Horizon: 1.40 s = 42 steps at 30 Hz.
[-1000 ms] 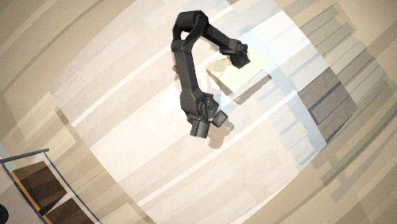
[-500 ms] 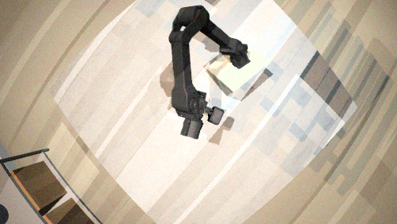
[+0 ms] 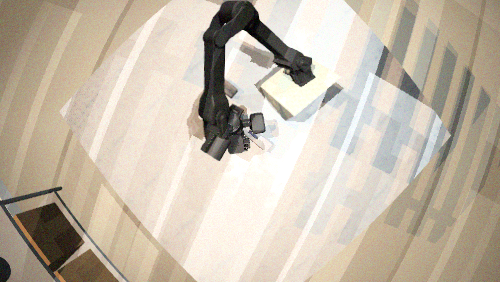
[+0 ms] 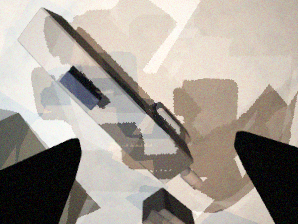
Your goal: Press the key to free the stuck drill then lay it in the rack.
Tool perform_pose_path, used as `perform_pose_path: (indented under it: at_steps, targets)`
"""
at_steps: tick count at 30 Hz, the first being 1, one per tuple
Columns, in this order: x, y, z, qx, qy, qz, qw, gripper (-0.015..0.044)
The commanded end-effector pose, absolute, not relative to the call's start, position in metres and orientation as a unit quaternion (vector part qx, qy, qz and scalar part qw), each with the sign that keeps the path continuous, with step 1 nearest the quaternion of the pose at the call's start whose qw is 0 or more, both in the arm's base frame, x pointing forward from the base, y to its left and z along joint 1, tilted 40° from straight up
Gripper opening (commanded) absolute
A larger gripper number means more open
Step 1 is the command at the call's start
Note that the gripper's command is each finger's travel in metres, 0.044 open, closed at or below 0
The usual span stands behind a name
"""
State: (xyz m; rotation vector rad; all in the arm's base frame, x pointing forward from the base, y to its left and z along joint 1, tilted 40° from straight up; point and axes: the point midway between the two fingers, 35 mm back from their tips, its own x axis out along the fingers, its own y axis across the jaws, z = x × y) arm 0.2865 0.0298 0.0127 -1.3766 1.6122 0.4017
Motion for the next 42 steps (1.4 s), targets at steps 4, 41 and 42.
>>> perform_pose_path:
  at_steps: [4, 41, 42]
  targets:
    - [0.293, -0.053, 0.028, -0.687, 0.582, 0.347, 0.261, 0.044]
    - [0.296, -0.079, 0.026, -0.706, 0.567, 0.364, 0.218, 0.044]
    - [0.296, -0.079, 0.024, -0.706, 0.567, 0.364, 0.218, 0.044]
